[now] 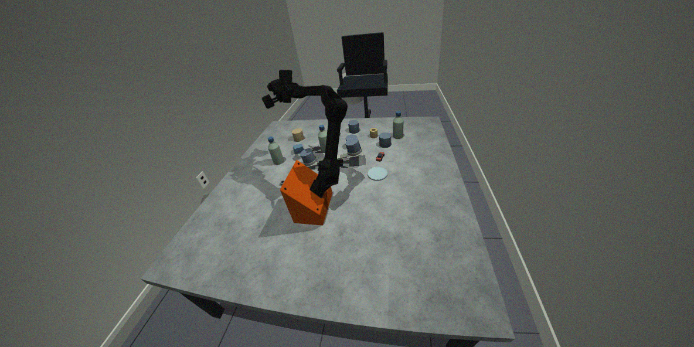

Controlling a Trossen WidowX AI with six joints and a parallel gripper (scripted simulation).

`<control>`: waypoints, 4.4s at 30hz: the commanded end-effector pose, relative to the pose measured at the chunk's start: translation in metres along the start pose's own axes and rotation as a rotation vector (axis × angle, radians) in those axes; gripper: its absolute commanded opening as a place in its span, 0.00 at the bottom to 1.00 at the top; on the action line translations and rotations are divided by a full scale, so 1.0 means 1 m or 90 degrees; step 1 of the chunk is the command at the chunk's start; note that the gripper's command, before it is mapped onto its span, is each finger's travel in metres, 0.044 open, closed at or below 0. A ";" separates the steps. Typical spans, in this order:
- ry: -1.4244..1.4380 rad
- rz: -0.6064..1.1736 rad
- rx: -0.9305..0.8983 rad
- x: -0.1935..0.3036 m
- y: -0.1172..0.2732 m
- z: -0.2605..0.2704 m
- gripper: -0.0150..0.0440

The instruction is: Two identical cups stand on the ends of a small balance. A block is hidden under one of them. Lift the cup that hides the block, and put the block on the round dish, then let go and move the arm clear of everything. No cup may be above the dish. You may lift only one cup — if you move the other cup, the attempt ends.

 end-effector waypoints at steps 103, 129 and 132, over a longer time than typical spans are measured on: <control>-1.242 0.331 0.875 0.240 0.030 -0.039 1.00; -1.241 0.330 0.876 0.279 0.014 -0.042 1.00; -1.241 0.329 0.876 0.283 0.013 -0.042 1.00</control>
Point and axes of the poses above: the point midway between the two fingers, 35 mm back from their tips, its own y axis back along the fingers, its own z axis across the jaws, x = y × z, the point moved 4 cm from there along y, back along the fingers, and after that the axes turned 9 degrees about -y, right-handed, at the moved point
